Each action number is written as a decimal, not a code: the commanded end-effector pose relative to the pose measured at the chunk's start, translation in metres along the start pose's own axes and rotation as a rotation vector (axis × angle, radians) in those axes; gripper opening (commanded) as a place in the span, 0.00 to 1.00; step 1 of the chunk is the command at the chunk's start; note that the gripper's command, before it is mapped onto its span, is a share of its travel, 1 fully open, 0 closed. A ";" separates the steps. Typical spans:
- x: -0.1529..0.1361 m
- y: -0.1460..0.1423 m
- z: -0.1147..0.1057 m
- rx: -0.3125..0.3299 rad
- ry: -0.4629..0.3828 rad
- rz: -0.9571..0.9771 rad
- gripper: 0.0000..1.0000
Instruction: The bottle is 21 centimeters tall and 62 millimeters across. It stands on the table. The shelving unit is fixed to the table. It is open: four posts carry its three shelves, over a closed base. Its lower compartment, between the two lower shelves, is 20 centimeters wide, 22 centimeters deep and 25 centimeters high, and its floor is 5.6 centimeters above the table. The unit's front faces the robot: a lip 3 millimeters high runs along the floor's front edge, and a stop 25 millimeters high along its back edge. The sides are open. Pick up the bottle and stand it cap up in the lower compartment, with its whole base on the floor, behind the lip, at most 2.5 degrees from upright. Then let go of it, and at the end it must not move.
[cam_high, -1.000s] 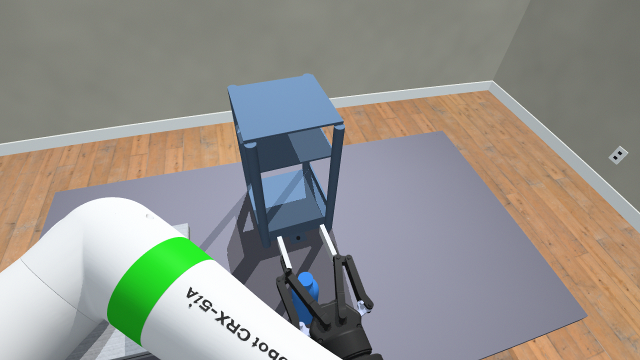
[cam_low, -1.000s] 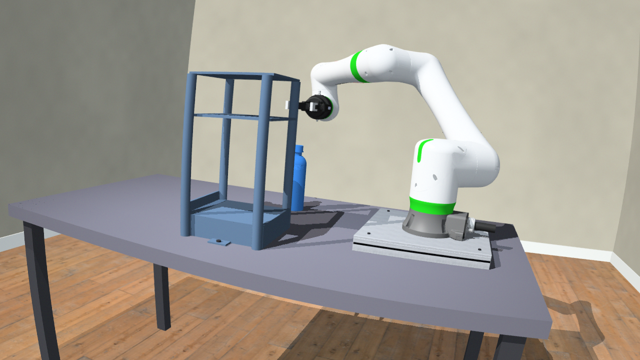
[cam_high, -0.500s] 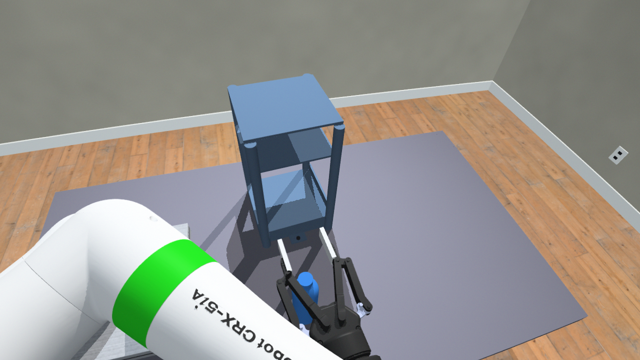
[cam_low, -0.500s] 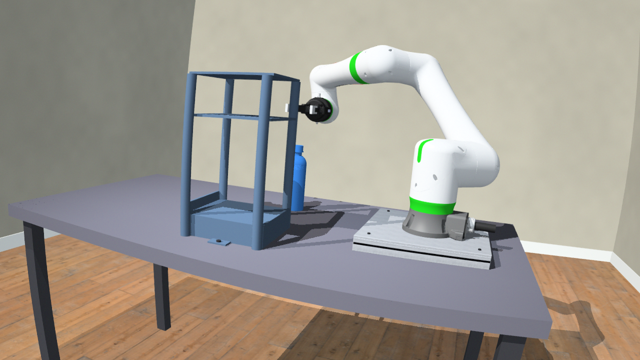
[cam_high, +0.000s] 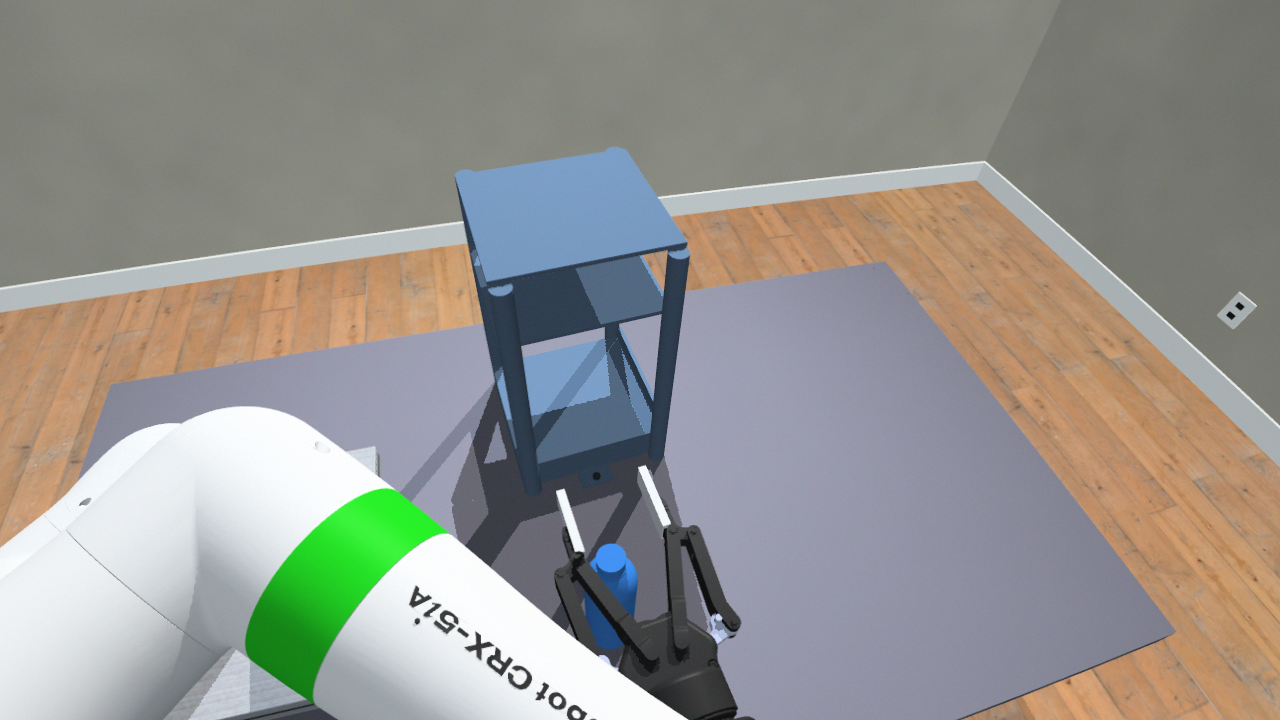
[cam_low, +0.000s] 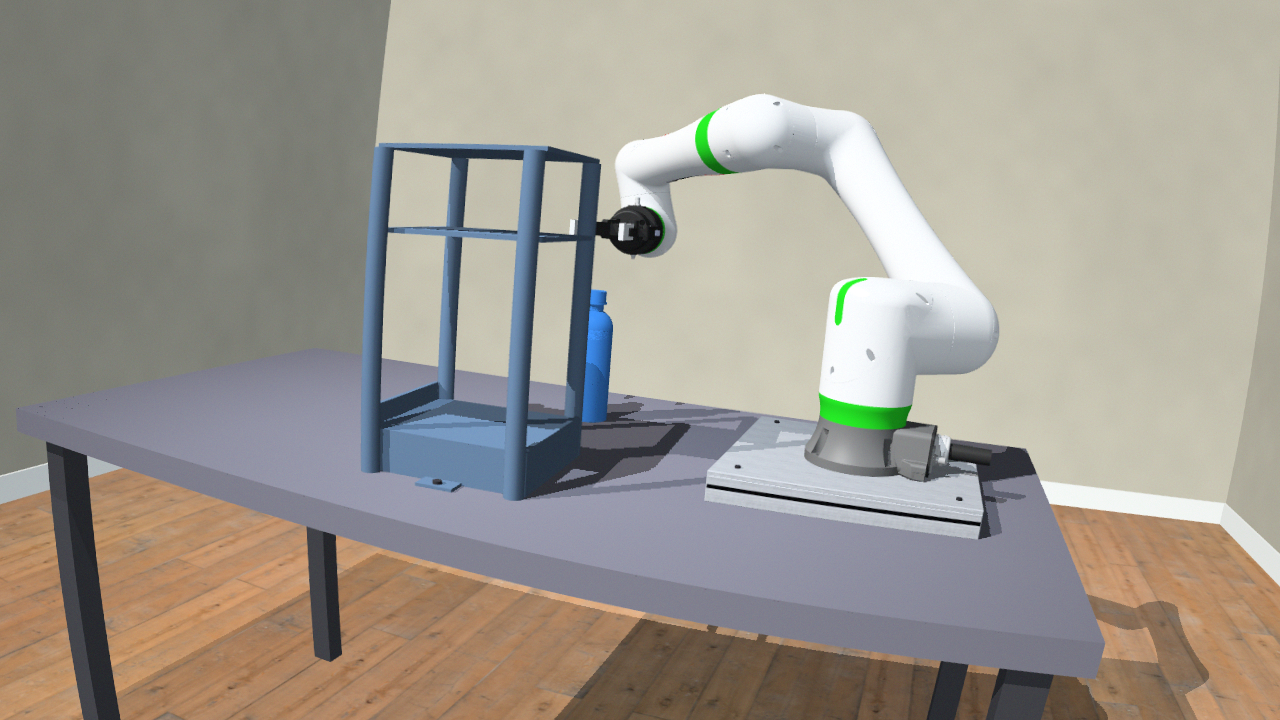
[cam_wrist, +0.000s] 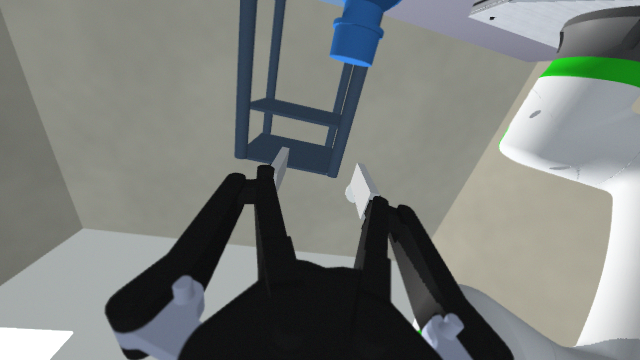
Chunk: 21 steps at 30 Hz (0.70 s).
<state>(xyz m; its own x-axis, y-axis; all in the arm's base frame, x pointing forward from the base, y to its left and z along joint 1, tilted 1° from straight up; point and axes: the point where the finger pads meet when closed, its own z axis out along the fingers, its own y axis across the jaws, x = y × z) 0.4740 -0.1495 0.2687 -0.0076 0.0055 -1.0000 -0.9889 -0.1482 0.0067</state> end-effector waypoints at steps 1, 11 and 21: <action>0.007 0.000 0.000 0.000 0.000 0.000 0.50; 0.027 0.000 0.000 0.000 0.000 0.000 0.50; 0.057 0.000 0.000 0.000 0.000 0.000 0.50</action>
<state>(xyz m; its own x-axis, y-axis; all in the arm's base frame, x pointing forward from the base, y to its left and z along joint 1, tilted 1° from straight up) 0.4736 -0.1492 0.2201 -0.0078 0.0056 -1.0000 -0.9889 -0.1484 0.0069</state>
